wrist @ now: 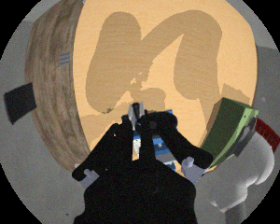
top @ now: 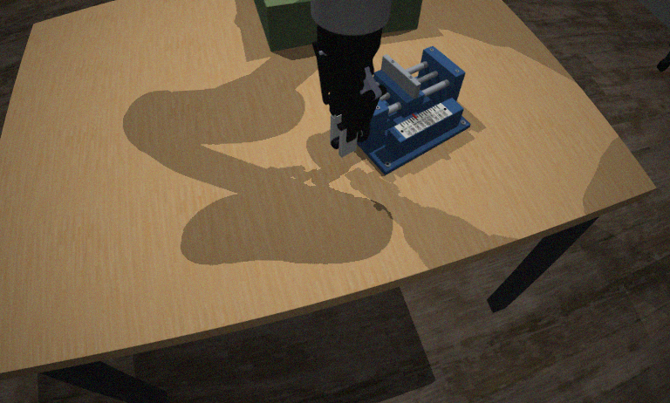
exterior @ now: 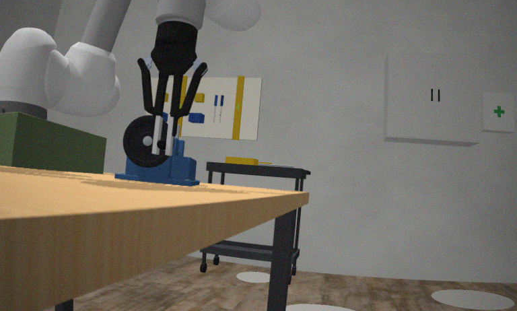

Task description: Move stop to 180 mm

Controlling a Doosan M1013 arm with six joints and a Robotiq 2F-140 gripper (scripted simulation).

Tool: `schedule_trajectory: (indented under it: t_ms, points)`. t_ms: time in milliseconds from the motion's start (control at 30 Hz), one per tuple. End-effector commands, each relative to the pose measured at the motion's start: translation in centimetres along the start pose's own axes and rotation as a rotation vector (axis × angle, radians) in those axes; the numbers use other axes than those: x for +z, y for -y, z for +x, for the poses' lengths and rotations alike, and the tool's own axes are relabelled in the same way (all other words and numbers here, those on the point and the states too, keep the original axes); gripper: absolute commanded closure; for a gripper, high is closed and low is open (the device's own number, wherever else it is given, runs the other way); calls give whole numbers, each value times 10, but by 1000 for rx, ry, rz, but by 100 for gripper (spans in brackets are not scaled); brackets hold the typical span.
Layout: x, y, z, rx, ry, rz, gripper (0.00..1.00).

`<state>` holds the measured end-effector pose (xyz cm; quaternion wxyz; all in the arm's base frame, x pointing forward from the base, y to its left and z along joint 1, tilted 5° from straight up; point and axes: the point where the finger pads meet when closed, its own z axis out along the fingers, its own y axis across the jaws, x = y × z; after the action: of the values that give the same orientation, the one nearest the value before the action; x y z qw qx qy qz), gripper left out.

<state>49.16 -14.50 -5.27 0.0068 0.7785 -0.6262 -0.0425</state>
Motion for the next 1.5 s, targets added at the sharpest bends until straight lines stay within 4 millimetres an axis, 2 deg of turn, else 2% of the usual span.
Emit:
schedule_trajectory:
  t_ms: [0, 300, 367, 600, 867, 1467]
  points:
    - [5, -2, 0, 0, 0, 0, 96]
    - [23, -16, 0, 0, 0, 0, 96]
    - [23, -16, 0, 0, 0, 0, 96]
    - [29, -34, 0, 0, 0, 0, 96]
    - [24, -52, 0, 0, 0, 0, 96]
    - [4, -69, 0, 0, 0, 0, 96]
